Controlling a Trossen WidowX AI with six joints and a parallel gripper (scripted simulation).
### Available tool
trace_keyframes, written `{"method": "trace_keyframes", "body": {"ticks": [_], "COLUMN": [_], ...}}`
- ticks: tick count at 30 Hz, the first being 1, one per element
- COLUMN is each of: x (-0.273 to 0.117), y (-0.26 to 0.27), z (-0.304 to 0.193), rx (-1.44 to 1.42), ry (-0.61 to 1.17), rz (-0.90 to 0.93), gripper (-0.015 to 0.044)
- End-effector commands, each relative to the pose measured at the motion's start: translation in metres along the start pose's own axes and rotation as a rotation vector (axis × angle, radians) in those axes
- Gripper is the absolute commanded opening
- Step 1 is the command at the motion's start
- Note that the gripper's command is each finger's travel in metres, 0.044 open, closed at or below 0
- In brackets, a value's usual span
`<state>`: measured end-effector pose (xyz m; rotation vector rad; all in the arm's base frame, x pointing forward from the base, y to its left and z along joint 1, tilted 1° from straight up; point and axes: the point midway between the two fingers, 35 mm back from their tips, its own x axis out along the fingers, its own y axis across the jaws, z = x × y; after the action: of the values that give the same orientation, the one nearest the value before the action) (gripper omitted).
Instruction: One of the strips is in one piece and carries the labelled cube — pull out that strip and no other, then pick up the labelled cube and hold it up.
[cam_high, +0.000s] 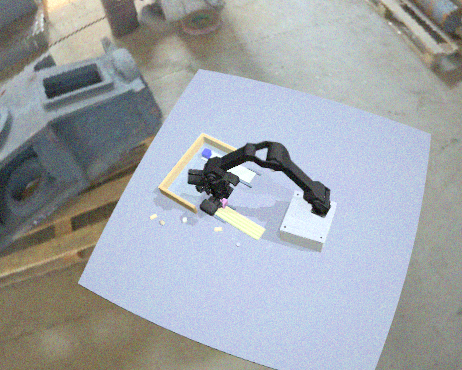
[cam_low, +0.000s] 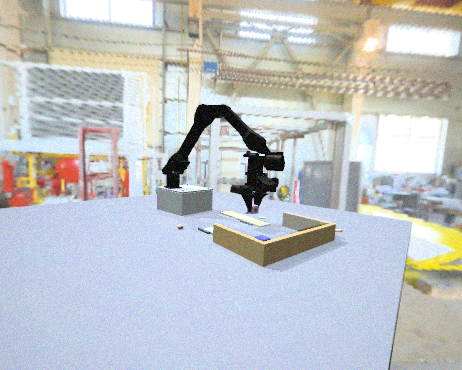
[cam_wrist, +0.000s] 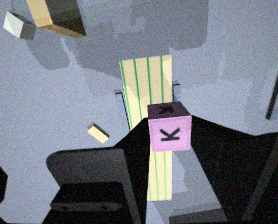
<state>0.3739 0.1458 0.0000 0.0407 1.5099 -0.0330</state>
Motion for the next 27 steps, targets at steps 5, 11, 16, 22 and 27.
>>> {"method": "trace_keyframes", "body": {"ticks": [5,11,16,22,27], "x": [-0.009,-0.009,-0.009,-0.009,-0.007], "y": [-0.006,-0.014,-0.021,-0.030,-0.037], "z": [-0.015,-0.032,-0.048,-0.068,-0.085], "rx": [-0.006,-0.006,-0.006,-0.006,-0.006], "ry": [0.003,0.004,0.006,0.008,0.009], "rz": [0.003,0.002,0.002,0.001,0.000], "gripper": [0.0000,0.0000,0.0000,0.0000,0.0000]}}
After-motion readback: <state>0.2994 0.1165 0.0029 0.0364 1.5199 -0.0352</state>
